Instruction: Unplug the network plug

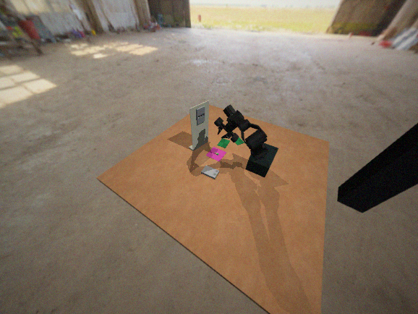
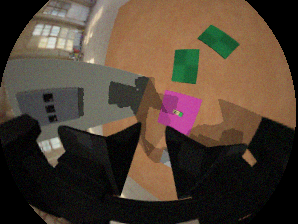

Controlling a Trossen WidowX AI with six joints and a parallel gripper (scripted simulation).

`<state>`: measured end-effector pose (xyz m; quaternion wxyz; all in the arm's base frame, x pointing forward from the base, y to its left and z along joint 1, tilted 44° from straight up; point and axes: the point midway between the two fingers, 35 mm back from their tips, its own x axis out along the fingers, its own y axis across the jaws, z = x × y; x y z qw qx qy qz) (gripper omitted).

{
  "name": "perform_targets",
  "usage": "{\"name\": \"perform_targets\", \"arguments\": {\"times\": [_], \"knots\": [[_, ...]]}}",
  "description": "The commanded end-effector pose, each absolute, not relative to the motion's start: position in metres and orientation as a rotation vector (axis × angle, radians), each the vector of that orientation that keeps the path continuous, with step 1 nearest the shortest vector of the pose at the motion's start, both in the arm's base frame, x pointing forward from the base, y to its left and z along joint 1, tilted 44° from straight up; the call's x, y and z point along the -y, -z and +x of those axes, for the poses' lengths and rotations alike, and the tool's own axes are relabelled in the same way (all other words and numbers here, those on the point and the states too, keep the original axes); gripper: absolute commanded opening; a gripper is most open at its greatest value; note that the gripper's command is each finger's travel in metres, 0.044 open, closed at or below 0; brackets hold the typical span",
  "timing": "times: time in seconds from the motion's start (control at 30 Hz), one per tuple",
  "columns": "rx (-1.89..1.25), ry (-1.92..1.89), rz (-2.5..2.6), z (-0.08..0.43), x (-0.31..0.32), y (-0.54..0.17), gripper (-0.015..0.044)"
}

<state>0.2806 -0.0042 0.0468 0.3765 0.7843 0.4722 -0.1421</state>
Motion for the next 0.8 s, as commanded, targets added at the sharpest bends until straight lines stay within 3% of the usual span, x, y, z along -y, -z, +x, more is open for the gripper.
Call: {"name": "perform_targets", "arguments": {"times": [0.0, 0.5, 0.77], "knots": [[-1.206, 0.348, 2.004, 0.282, 0.014, -0.060, 0.0156], [-1.203, 0.333, 2.018, 0.277, 0.038, -0.095, 0.0156], [-1.203, 0.333, 2.018, 0.277, 0.038, -0.095, 0.0366]]}}
